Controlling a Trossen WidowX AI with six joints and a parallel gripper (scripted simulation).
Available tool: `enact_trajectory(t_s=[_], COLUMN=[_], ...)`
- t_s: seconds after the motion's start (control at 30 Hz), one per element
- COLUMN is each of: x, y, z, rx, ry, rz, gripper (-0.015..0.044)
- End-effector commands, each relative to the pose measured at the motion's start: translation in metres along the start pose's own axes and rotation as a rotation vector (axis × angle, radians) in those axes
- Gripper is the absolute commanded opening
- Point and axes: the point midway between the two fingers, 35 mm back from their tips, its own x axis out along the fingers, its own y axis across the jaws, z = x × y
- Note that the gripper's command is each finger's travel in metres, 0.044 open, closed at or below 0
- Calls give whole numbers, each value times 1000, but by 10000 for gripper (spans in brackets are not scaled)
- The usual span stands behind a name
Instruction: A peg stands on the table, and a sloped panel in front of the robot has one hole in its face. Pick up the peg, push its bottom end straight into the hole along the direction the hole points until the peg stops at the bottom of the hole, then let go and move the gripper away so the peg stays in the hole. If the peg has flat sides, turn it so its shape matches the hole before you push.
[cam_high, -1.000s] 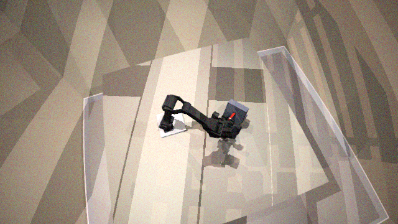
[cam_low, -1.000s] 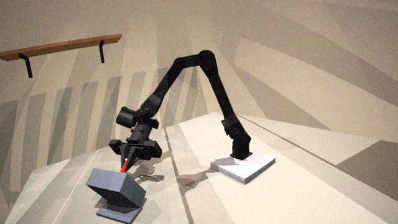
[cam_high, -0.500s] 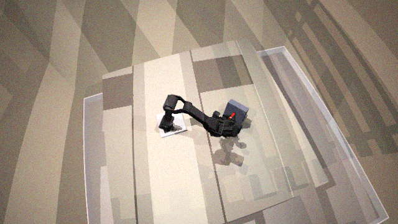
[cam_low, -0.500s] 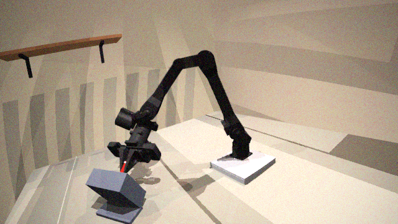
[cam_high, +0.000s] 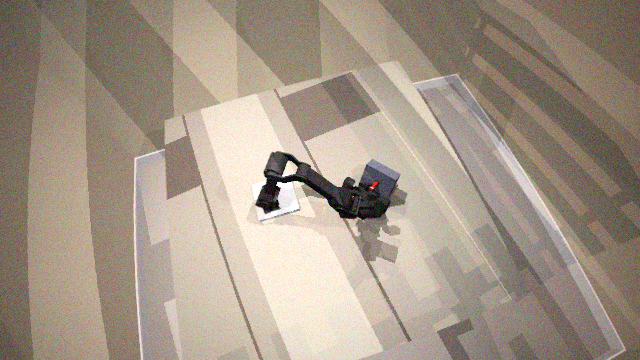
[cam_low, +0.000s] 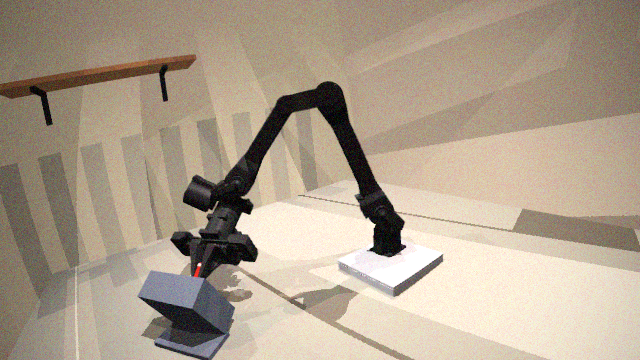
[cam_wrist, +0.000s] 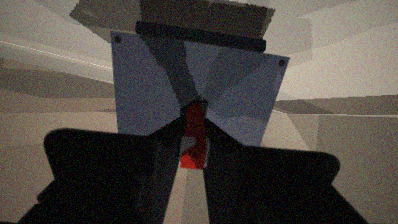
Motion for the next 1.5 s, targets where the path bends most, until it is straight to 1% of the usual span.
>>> enact_trajectory(t_s=[0.0,0.33,0.9,1.47], x=[2,1,-3,-28], y=[0,0,0,4], z=[1,0,1,4], rx=[4,0,0,2], ry=[-3,0,-3,-16], rz=[0,-1,-1,-3], gripper=[0,0,440,440])
